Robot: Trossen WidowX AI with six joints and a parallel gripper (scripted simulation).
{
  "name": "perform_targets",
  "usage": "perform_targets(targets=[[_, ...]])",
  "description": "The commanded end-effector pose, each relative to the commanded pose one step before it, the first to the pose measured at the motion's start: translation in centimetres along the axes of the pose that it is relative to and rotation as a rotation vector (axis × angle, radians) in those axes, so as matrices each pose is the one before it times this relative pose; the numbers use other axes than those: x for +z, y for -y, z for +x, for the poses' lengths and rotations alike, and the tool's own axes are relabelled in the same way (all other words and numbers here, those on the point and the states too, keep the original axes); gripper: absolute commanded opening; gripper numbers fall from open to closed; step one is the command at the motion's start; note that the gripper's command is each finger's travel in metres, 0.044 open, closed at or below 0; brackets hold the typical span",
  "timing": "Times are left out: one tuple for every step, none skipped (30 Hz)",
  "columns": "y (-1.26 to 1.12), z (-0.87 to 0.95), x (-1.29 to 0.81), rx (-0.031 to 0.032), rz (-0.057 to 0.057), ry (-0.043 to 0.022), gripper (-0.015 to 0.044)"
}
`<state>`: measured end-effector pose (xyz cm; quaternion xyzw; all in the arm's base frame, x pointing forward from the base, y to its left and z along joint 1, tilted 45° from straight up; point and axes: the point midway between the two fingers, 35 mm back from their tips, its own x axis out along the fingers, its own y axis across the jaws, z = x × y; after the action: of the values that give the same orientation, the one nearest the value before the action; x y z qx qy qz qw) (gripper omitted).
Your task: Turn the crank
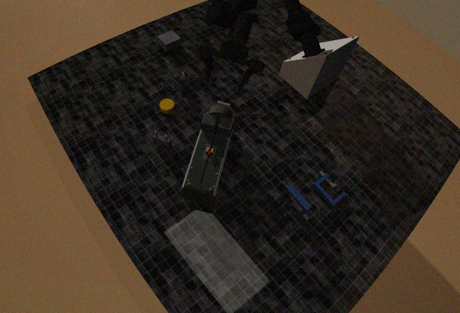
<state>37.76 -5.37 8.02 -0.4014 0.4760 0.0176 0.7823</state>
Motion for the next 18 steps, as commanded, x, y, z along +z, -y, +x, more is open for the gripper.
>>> perform_targets(targets=[[-0.293, 1.067, 1.444, -0.03337, 0.0420, -0.01042, 0.0440], [-0.115, 0.329, 0.372, -0.01028, 0.0125, -0.00324, 0.0440], [-0.136, 0.325, 0.371, -0.01040, 0.0126, -0.00295, 0.0440], [-0.157, 0.320, 0.368, -0.01051, 0.0126, -0.00267, 0.0440], [-0.178, 0.315, 0.364, -0.01062, 0.0127, -0.00238, 0.0440], [-0.198, 0.310, 0.360, -0.01071, 0.0128, -0.00208, 0.0440], [-0.219, 0.304, 0.355, -0.01080, 0.0129, -0.00179, 0.0440], [-0.239, 0.298, 0.348, -0.01088, 0.0129, -0.00149, 0.0440], [-0.259, 0.291, 0.341, -0.01095, 0.0130, -0.00120, 0.0440], [-0.279, 0.284, 0.333, -0.01102, 0.0131, -0.00090, 0.0440], [-0.287, 0.282, 0.317, -0.01147, 0.0127, -0.00116, 0.0440], [-0.307, 0.275, 0.309, -0.01158, 0.0128, -0.00085, 0.0440], [-0.326, 0.267, 0.299, -0.01164, 0.0129, -0.00055, 0.0440], [-0.344, 0.258, 0.288, -0.01168, 0.0130, -0.00024, 0.0440], [-0.361, 0.249, 0.276, -0.01172, 0.0131, 0.00007, 0.0440], [-0.378, 0.240, 0.264, -0.01175, 0.0132, 0.00038, 0.0440], [-0.393, 0.229, 0.249, -0.01173, 0.0132, 0.00068, 0.0440], [-0.325, 0.176, 0.188, -0.00937, 0.0106, 0.00076, 0.0440]])
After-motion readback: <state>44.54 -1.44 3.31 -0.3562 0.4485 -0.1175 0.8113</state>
